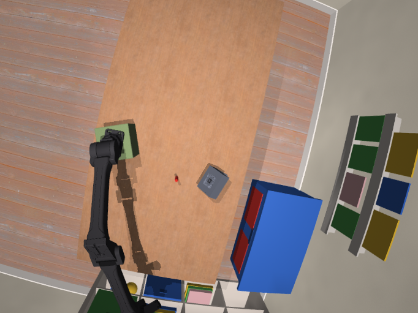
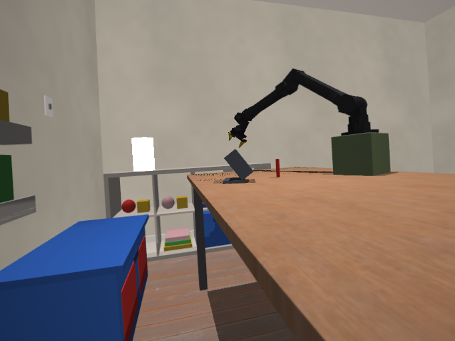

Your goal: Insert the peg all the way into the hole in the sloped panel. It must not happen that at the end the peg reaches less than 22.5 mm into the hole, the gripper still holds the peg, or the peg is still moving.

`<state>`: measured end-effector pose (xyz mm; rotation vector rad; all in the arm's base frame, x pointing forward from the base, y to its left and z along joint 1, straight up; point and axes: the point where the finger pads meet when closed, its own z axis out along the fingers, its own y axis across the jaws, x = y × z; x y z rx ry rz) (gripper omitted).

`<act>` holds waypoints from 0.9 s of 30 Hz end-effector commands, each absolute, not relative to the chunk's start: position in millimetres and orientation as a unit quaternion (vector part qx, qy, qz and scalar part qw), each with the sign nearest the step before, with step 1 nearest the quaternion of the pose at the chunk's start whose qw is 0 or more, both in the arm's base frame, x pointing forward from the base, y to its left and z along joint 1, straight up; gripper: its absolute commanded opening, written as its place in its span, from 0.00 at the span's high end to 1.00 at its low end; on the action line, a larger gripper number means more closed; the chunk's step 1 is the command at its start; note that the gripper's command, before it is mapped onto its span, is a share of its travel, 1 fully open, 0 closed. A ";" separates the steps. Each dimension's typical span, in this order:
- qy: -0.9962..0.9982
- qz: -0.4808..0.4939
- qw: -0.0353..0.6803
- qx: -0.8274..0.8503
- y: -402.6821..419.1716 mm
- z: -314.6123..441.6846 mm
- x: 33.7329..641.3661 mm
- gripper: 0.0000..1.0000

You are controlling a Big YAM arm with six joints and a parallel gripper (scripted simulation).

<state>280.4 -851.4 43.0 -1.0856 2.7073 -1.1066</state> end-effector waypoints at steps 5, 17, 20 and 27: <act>0.865 -0.363 0.010 -0.347 -854.0 55.9 281.3 0.00; 0.865 -0.363 0.010 -0.347 -854.0 55.9 281.3 0.00; 0.867 -0.356 0.016 -0.347 -841.6 57.9 293.6 0.00; 0.879 -0.327 0.033 -0.346 -800.1 50.7 327.0 0.00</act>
